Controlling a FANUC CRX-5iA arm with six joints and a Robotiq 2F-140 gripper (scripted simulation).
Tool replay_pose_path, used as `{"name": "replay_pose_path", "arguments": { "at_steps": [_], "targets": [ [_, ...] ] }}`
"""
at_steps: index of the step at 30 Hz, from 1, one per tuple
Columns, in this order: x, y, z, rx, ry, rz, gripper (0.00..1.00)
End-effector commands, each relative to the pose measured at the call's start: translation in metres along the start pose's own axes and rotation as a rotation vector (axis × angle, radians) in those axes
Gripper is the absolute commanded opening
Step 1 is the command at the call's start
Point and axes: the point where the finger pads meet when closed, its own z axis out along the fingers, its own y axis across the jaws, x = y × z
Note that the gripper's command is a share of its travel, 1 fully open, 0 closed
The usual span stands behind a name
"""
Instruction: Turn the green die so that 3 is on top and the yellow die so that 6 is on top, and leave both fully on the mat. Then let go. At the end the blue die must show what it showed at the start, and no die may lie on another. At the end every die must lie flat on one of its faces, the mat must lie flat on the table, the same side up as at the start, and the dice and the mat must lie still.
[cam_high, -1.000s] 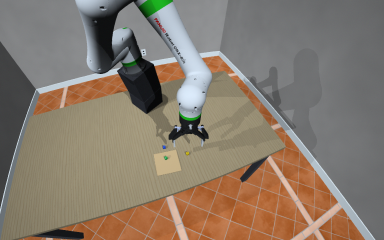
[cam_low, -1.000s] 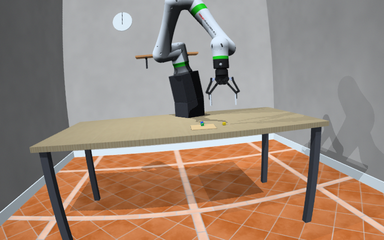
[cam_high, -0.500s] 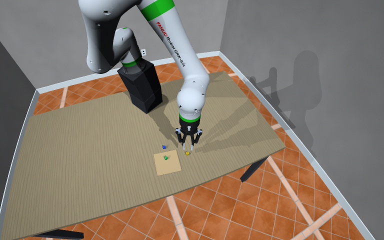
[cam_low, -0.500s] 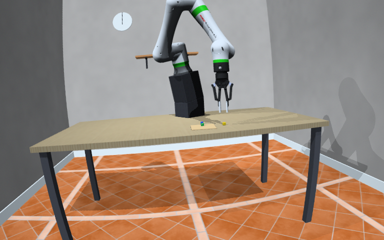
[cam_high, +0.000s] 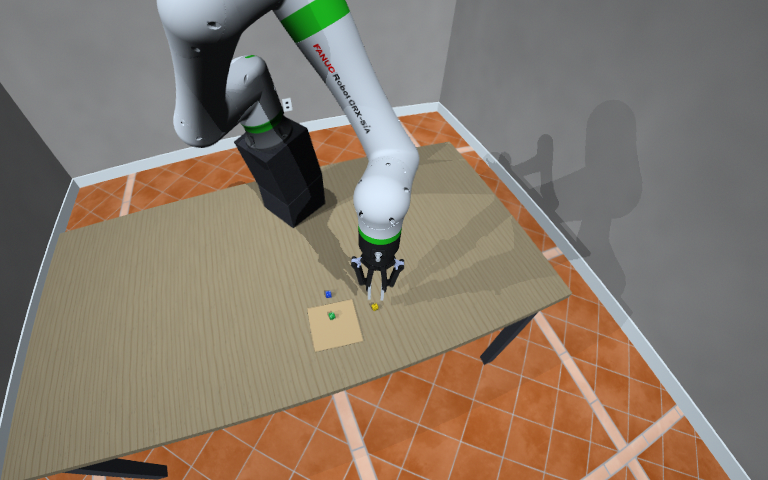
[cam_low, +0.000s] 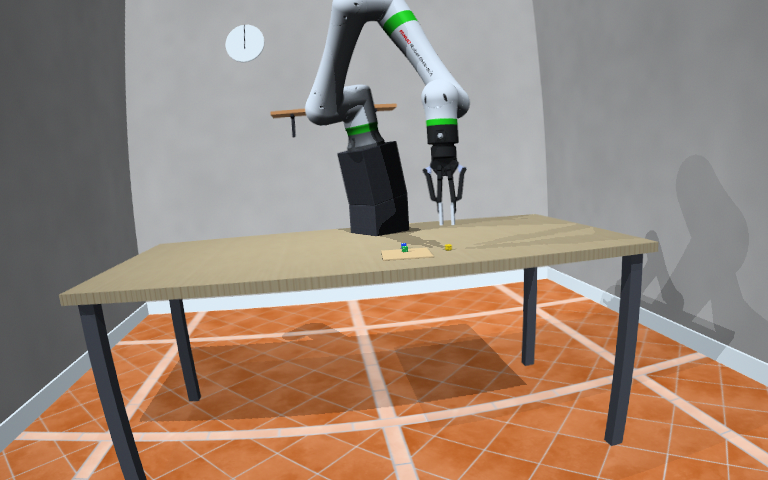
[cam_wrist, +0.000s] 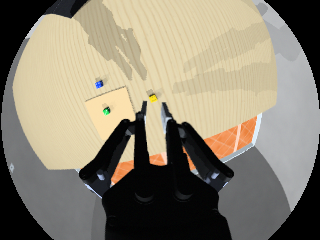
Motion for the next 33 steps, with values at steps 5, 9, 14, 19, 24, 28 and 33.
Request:
{"name": "replay_pose_path", "arguments": {
  "at_steps": [5,9,14,19,24,28,33],
  "targets": [
    [0.0,0.0,0.0,0.0,0.0,0.0,0.19],
    [0.0,0.0,0.0,0.0,0.0,0.0,0.19],
    [0.0,0.0,0.001,0.0,-0.001,0.0,0.19],
    [0.0,0.0,0.003,0.0,-0.001,0.0,0.19],
    [0.0,0.0,0.008,0.0,-0.002,0.001,0.19],
    [0.0,0.0,0.012,0.0,-0.002,0.001,0.19],
    [0.0,0.0,0.018,0.0,-0.002,0.001,0.19]
  ]
}}
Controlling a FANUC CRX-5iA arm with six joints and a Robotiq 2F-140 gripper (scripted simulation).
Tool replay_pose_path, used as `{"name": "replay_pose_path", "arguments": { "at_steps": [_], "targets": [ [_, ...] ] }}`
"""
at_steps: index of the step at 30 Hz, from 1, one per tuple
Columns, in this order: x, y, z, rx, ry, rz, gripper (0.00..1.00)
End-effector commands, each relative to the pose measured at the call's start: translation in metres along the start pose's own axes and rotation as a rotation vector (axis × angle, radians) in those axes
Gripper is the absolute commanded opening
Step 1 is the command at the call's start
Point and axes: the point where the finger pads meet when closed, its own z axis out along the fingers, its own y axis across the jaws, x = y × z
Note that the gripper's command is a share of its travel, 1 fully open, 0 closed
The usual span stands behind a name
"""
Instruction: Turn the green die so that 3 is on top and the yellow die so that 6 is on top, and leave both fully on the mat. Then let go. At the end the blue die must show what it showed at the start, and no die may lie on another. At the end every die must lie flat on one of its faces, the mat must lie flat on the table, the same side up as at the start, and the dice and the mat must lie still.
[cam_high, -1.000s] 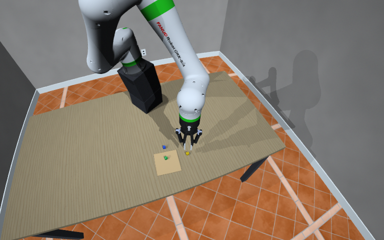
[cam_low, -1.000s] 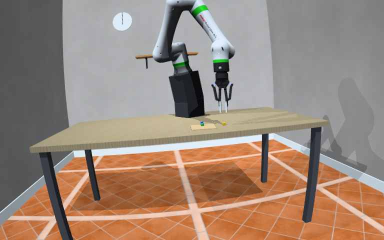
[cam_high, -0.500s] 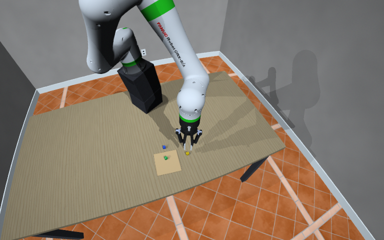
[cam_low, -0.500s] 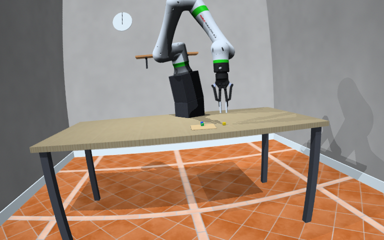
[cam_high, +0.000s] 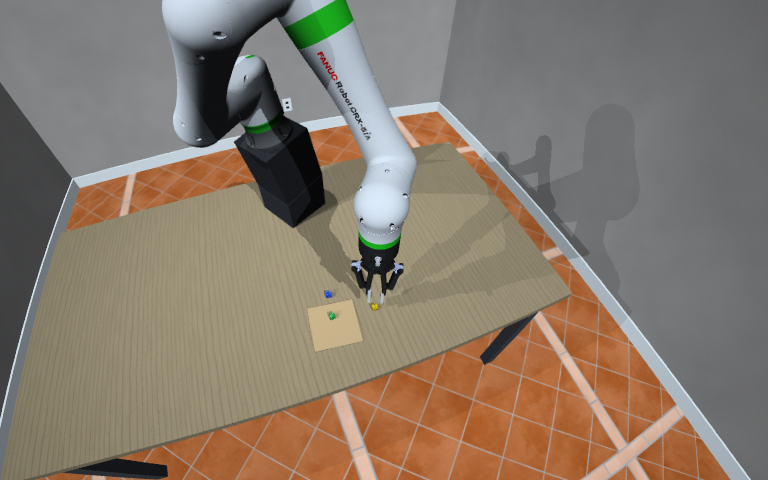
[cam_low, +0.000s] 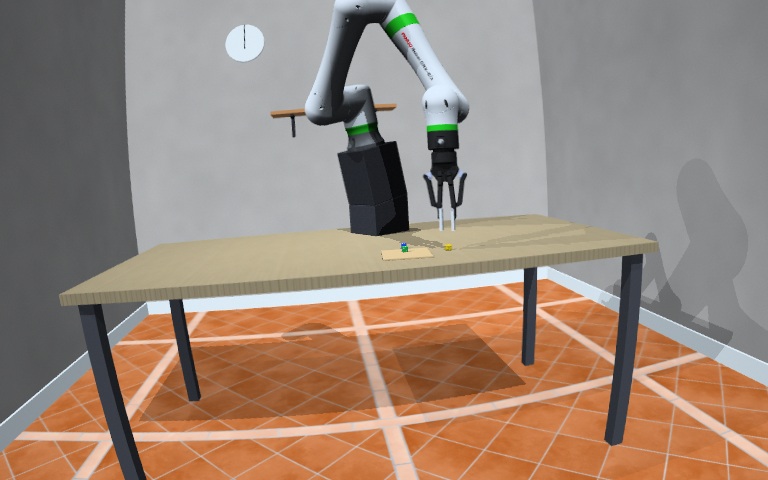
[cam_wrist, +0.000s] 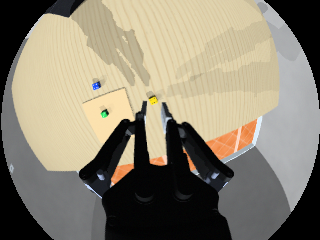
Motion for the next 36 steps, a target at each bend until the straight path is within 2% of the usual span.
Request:
{"name": "replay_pose_path", "arguments": {
  "at_steps": [1,16,36],
  "targets": [
    [0.0,0.0,0.002,0.0,-0.001,0.0,0.19],
    [0.0,0.0,0.025,0.0,-0.001,0.0,0.19],
    [0.0,0.0,0.036,0.0,-0.001,0.0,0.19]
  ]
}}
